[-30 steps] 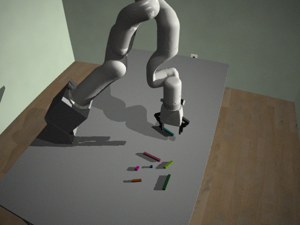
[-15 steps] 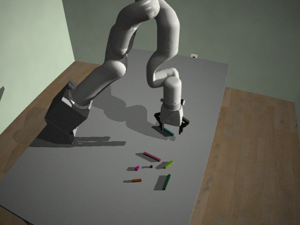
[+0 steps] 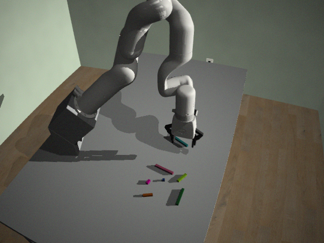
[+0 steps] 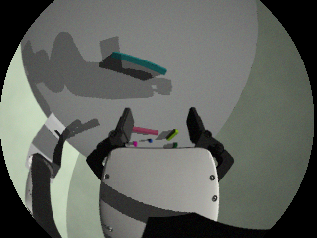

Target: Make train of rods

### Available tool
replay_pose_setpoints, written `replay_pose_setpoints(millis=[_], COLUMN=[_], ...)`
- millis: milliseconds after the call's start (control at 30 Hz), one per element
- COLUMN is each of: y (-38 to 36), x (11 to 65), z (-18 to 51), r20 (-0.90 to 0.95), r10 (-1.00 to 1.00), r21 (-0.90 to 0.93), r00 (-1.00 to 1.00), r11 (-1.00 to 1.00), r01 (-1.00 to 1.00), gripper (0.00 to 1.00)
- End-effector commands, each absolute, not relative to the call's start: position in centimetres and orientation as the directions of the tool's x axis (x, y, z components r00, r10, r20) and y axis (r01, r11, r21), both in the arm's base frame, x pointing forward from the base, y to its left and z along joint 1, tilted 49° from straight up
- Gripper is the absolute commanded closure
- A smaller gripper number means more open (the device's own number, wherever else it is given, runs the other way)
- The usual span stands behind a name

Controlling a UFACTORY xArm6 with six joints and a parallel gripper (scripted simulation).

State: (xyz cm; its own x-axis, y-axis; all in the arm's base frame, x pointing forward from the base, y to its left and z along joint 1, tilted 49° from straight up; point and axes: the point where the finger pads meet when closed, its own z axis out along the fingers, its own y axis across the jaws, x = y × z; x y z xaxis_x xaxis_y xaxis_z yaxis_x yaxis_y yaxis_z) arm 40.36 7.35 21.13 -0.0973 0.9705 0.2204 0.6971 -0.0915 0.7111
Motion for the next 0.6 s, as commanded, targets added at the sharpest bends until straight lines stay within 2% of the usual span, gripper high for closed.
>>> replay_pose_setpoints(millis=[0,567], y=[3.5,-5.6], x=[40.6,39.5], z=[19.2,16.0], r20=[0.158,0.033], r10=[0.977,0.957], r21=[0.700,0.717], r00=[-0.146,-0.287], r11=[-0.006,0.177], r01=[0.714,0.674], gripper=[0.00,0.00])
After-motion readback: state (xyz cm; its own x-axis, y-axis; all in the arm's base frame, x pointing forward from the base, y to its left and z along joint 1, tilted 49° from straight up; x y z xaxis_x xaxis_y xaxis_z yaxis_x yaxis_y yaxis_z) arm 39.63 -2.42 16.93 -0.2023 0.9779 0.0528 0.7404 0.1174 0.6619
